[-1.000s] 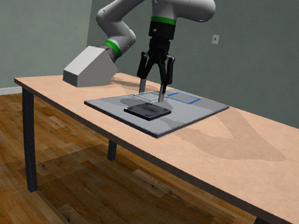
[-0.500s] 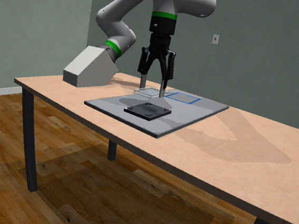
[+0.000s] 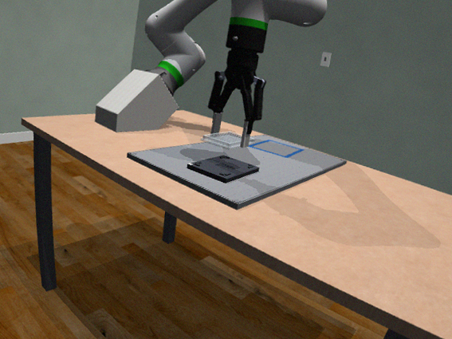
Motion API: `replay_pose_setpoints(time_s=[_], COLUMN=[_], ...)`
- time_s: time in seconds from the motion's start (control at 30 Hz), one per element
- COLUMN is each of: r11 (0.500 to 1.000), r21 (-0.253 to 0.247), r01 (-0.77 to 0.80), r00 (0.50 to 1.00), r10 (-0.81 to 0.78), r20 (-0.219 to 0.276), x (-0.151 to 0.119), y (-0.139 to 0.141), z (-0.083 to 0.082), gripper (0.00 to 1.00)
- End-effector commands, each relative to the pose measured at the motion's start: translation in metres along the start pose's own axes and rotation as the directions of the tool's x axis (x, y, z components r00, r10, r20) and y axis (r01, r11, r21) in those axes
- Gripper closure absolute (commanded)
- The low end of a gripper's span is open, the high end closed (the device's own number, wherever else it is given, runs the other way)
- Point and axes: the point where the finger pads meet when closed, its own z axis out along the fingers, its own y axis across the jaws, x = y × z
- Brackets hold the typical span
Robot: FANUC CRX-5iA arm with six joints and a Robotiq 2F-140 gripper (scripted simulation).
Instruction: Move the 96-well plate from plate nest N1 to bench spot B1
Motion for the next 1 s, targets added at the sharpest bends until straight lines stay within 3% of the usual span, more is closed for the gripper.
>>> replay_pose_setpoints(time_s=[0.0,0.97], r11=[0.998,0.998], r21=[0.000,0.000], r01=[0.065,0.065], r00=[0.998,0.998], r10=[-0.065,-0.065], r20=[0.000,0.000], x=[-0.009,-0.099], y=[0.001,0.009], z=[0.000,0.003], gripper=[1.00,1.00])
